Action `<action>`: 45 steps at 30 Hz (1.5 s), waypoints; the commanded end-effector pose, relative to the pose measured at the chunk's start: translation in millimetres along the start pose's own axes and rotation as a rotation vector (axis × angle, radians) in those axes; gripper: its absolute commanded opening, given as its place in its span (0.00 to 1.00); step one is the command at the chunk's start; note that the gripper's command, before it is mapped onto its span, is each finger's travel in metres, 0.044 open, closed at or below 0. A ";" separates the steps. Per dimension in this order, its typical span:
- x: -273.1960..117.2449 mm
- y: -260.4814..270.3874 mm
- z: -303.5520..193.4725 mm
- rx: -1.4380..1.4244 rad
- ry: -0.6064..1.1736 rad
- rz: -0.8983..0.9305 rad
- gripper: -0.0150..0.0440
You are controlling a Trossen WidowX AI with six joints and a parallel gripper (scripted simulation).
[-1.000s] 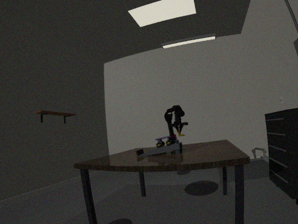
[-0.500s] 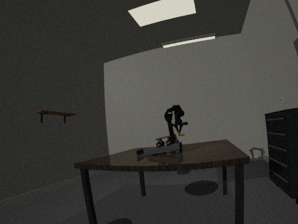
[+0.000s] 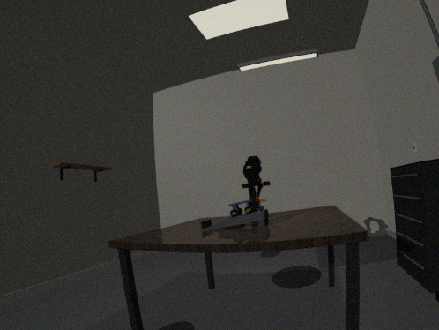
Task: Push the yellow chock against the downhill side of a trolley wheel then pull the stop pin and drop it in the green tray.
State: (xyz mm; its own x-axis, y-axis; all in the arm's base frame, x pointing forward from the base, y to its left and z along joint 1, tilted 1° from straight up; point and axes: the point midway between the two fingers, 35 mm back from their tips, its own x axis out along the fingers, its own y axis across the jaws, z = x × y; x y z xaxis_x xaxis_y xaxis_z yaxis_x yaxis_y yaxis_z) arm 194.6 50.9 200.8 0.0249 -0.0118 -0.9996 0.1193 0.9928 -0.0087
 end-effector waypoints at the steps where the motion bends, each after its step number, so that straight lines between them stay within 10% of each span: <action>1: 0.4 -13.0 2.6 -0.001 -0.007 0.005 0.25; 45: 10.5 -165.4 36.6 -0.001 -0.010 -0.010 0.25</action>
State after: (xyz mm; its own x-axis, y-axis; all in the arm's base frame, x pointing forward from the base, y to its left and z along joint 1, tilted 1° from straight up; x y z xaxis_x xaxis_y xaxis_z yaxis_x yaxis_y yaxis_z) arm 208.5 -105.8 192.2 0.0276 -0.0224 -0.9994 0.1198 0.9926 -0.0189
